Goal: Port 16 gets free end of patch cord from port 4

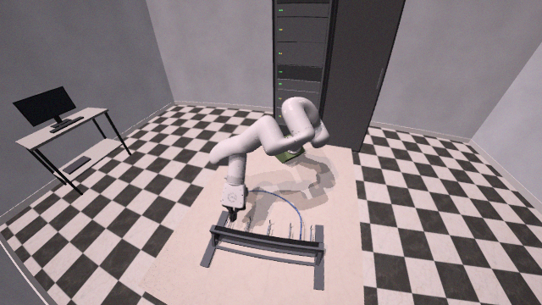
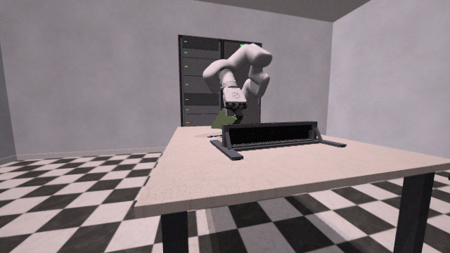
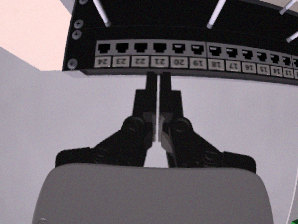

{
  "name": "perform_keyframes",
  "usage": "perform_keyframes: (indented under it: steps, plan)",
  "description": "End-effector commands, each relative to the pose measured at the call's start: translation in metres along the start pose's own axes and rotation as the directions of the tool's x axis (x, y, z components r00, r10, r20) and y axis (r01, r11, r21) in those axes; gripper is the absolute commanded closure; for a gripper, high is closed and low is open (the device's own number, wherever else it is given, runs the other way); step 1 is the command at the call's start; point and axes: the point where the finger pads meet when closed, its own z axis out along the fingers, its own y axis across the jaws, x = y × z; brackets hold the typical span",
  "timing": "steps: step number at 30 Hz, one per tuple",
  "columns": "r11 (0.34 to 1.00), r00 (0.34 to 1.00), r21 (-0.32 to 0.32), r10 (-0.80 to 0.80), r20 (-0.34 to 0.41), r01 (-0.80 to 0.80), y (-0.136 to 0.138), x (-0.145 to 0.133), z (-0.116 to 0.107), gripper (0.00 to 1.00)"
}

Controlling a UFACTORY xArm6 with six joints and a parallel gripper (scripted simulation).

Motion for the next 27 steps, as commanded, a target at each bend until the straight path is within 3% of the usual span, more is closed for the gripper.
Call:
perform_keyframes:
  steps: [1,21,27]
  plan:
    - [1.000,1.000,0.001,-0.002,0.003,0.002,0.000,-0.002,-0.001,1.00]
    - [1.000,1.000,0.001,-0.002,0.003,0.002,0.000,-0.002,-0.001,1.00]
    - [1.000,1.000,0.001,-0.002,0.003,0.002,0.000,-0.002,-0.019,1.00]
